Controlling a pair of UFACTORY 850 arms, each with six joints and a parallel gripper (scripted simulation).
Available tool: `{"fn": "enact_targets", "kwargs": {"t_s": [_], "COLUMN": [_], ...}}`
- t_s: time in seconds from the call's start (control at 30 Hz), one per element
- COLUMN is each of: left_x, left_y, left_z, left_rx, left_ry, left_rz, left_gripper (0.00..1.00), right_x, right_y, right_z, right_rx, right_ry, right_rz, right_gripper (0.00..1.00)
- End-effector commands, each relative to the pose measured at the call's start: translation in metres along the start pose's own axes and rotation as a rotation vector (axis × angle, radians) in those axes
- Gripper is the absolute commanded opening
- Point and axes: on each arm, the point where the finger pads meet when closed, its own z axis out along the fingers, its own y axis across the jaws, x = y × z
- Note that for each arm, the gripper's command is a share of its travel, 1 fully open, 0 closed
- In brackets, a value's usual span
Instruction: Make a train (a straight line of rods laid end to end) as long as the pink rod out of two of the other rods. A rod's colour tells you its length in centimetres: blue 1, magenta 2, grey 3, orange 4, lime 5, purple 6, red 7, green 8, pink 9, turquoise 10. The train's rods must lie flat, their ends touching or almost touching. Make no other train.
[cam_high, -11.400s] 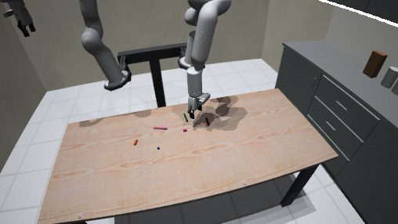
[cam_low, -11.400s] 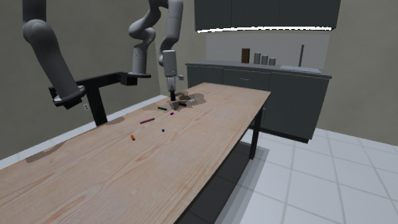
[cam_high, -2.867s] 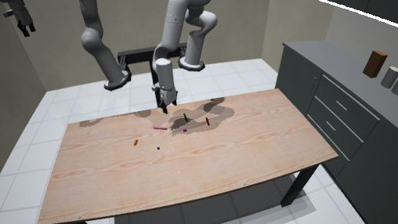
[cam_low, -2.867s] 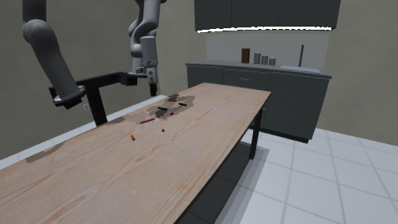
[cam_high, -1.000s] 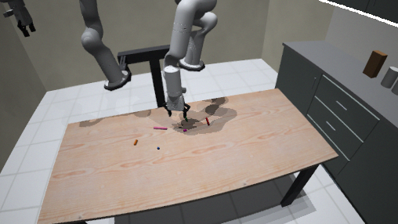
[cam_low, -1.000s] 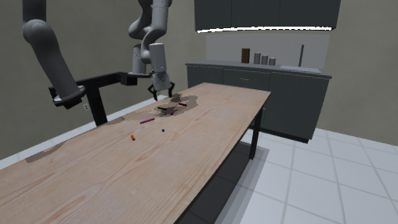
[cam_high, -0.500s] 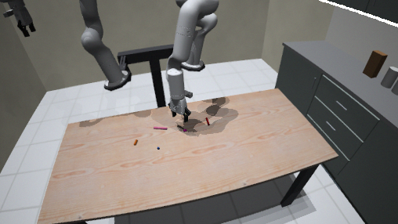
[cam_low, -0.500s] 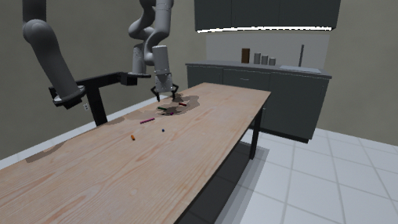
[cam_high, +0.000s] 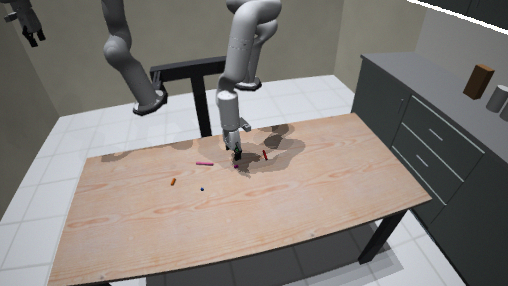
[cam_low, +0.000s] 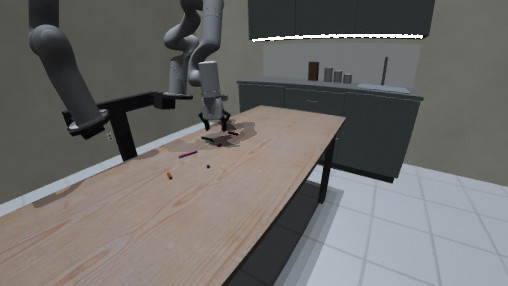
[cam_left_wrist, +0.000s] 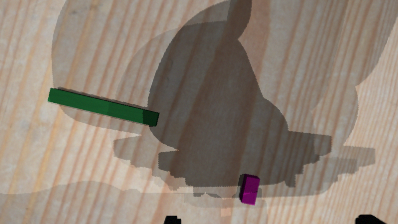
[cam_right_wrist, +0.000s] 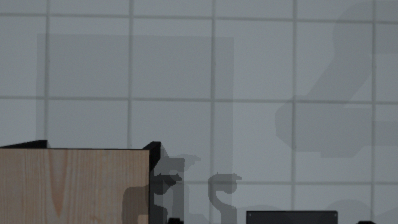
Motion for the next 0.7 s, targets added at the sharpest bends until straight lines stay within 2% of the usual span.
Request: {"fn": "enact_targets", "kwargs": {"t_s": [0.0, 0.33, 0.37, 0.67], "left_x": [0.0032, 0.0047, 0.0047, 0.0047], "left_y": [0.0052, 0.0068, 0.0068, 0.0068], "left_z": [0.0043, 0.0061, 0.0061, 0.0061], "left_rx": [0.042, 0.042, 0.042, 0.042], "left_ry": [0.011, 0.010, 0.010, 0.010], "left_rz": [0.151, 0.206, 0.206, 0.206], "left_gripper": [1.00, 1.00, 0.26, 0.26], "right_x": [0.0004, 0.0004, 0.0004, 0.0004], "right_y": [0.0000, 0.0000, 0.0000, 0.0000], "right_z": [-0.0008, -0.0008, -0.0008, -0.0008], "right_rx": [0.000, 0.000, 0.000, 0.000], "right_ry": [0.002, 0.002, 0.002, 0.002], "right_rz": [0.000, 0.000, 0.000, 0.000], "right_gripper": [1.00, 1.00, 1.00, 1.00]}}
